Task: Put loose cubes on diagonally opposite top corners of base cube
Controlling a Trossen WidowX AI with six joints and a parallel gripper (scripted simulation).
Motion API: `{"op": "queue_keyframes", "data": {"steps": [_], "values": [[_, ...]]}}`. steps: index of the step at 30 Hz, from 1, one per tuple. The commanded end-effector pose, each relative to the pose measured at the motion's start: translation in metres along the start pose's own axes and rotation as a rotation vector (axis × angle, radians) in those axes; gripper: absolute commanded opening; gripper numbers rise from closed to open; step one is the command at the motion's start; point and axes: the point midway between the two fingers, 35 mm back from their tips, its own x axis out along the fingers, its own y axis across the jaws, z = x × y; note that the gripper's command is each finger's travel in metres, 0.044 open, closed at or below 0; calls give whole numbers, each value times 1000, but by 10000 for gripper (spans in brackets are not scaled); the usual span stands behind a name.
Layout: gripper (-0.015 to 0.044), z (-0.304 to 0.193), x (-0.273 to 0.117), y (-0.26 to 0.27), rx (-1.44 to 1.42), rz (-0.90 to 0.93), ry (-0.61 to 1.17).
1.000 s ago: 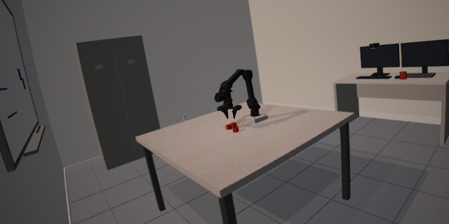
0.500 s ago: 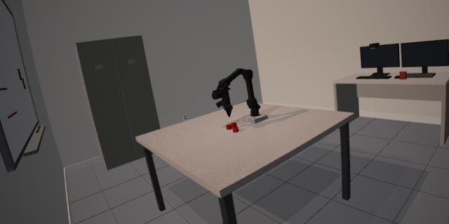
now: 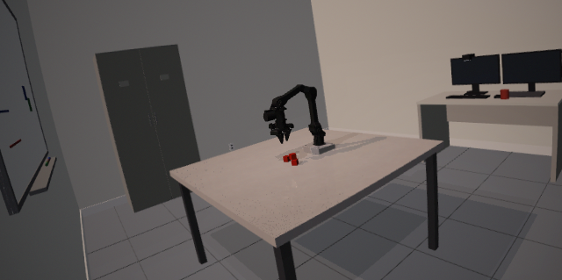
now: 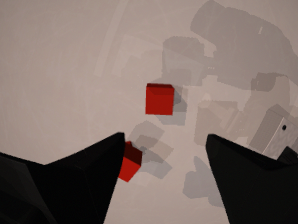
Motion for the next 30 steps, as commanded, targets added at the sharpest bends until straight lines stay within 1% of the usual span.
{"op": "queue_keyframes", "data": {"steps": [1,10,30], "values": [[265,1,-1,1,20,4,-5],[265,2,59,1,20,4,-5],[265,2,89,1,20,4,-5]]}}
